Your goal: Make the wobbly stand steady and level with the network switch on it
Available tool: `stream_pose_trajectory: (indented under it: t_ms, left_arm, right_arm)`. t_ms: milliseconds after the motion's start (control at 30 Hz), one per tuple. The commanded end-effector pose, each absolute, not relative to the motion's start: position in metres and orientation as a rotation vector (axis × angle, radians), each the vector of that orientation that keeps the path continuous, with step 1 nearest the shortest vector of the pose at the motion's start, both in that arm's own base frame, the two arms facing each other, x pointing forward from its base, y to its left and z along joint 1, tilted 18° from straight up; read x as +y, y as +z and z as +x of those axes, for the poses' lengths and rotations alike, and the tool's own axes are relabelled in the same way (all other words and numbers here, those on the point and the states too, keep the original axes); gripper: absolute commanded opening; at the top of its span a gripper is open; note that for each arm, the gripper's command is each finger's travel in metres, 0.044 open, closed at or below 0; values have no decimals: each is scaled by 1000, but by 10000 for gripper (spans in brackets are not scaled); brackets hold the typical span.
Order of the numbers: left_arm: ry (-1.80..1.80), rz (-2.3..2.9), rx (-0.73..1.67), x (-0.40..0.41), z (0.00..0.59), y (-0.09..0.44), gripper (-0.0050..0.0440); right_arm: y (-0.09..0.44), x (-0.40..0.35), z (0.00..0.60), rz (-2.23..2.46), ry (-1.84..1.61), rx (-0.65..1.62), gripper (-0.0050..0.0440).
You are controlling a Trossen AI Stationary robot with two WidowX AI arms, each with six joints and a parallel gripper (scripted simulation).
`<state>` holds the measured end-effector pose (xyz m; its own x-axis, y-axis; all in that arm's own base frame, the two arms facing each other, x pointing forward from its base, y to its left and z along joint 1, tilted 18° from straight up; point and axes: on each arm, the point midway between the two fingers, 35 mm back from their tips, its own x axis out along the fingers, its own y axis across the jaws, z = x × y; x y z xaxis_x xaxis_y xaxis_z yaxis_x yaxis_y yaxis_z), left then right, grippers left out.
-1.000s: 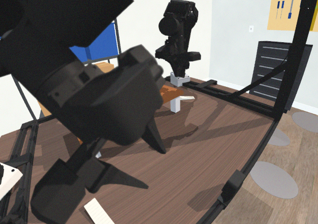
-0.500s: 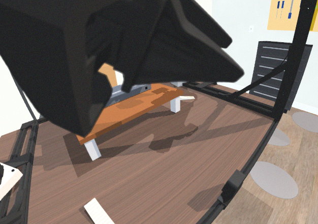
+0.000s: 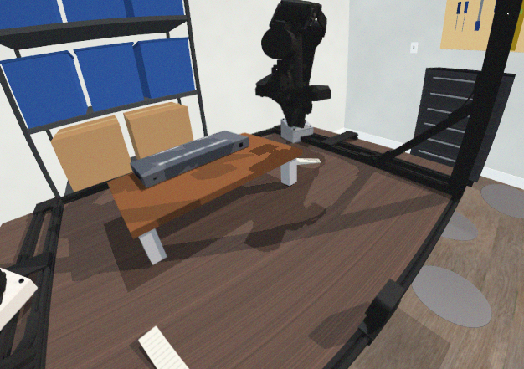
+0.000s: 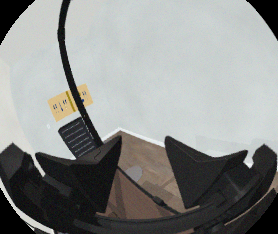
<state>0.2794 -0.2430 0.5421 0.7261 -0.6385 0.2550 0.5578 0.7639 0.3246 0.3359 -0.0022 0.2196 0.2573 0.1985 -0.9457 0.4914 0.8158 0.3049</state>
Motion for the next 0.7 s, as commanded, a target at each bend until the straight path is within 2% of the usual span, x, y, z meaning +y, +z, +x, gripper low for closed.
stream_pose_trajectory:
  t_ms: [0, 367, 600, 667]
  left_arm:
    - [-664, 218, -373, -245, 282, 547, 242]
    - [-603, -36, -754, -195, 224, 667, 242]
    - [-599, -40, -772, -190, 219, 668, 242]
    - [-590, -90, -843, -179, 205, 688, 242]
  right_arm:
    - [220, -2, 336, 629, -217, 1319, 0]
    - [220, -2, 336, 629, -217, 1319, 0]
    - [220, -2, 336, 629, -217, 1319, 0]
    - [220, -2, 336, 629, -217, 1319, 0]
